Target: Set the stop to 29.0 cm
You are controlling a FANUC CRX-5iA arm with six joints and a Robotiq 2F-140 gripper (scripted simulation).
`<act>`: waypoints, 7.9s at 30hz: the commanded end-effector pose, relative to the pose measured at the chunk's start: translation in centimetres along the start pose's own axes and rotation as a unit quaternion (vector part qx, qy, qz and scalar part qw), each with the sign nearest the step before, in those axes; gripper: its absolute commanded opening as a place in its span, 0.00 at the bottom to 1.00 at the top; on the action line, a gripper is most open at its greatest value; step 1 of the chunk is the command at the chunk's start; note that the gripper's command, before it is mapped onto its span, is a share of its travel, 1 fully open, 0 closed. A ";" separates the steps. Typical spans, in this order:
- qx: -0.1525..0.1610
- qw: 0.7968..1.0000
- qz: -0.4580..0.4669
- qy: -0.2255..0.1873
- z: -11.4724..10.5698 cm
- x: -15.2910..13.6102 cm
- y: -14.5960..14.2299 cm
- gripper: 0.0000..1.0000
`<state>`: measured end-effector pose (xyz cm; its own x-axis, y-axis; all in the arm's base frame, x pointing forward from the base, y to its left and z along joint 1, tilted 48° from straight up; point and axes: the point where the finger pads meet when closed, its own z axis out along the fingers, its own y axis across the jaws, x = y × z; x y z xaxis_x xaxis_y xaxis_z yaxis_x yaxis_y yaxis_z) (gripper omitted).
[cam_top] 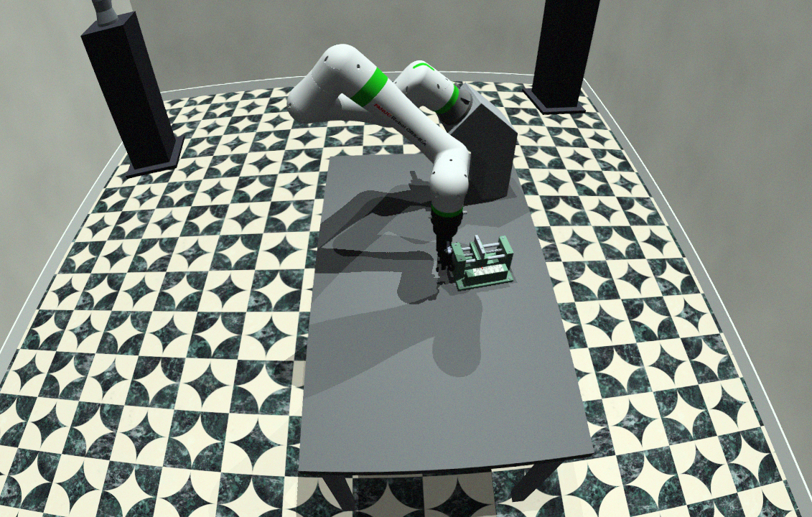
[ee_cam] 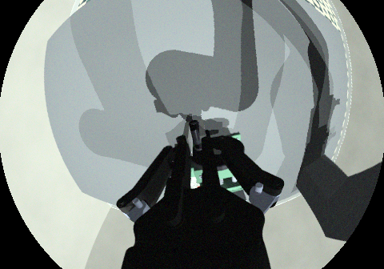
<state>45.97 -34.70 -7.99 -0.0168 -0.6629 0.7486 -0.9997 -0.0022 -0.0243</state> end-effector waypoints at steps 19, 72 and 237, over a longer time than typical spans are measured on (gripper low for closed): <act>0.000 1.000 0.000 0.000 1.3 0.0 1.3 0.04; 0.000 1.000 0.000 0.000 1.7 0.0 2.9 0.04; 0.000 1.000 0.000 0.000 -3.7 0.0 0.5 0.04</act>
<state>44.81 -31.53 -5.20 -0.0170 -0.6627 0.7487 -0.9997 -0.0025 -0.0249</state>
